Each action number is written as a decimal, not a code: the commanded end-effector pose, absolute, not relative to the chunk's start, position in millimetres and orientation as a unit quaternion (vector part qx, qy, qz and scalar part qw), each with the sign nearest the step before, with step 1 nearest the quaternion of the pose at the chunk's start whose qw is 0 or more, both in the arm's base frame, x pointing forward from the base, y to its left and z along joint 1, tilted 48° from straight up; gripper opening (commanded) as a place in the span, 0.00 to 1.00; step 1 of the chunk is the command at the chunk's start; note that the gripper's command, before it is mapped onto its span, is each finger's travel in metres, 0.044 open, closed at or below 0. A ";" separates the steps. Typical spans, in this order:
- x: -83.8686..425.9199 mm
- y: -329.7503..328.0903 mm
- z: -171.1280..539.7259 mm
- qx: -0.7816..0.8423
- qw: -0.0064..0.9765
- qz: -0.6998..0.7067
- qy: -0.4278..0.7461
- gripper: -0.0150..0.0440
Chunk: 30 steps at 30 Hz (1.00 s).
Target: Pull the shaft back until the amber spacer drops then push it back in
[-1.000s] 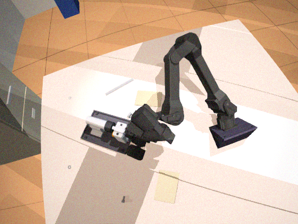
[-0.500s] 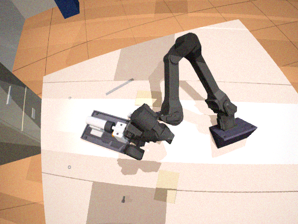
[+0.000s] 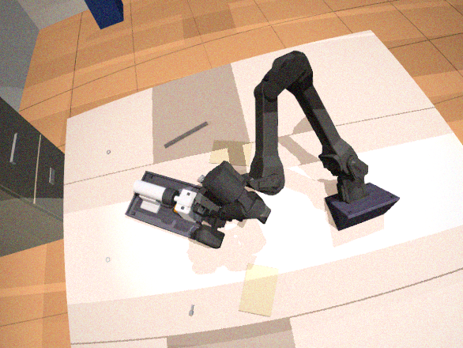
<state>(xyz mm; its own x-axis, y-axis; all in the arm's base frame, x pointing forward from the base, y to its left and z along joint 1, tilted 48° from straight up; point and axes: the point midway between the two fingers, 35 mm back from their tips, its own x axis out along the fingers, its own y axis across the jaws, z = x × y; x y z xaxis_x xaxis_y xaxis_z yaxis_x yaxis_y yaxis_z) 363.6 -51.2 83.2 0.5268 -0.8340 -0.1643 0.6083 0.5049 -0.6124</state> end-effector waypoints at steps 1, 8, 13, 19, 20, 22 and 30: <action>368.0 -53.3 86.3 -0.244 0.839 -0.432 0.222 0.25; 367.5 -53.1 86.1 -0.244 0.839 -0.432 0.222 0.25; 367.2 -52.9 85.9 -0.244 0.839 -0.432 0.222 0.25; 366.7 -52.6 85.6 -0.244 0.839 -0.432 0.222 0.25; 366.7 -52.6 85.6 -0.244 0.839 -0.432 0.222 0.25; 366.6 -52.6 85.5 -0.244 0.839 -0.432 0.222 0.25; 366.1 -52.2 85.2 -0.244 0.839 -0.432 0.222 0.25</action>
<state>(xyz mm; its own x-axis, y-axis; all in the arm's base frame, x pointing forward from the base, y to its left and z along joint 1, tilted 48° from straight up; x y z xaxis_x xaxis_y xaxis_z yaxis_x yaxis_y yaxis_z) 363.7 -51.3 83.2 0.5267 -0.8341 -0.1642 0.6085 0.5048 -0.6122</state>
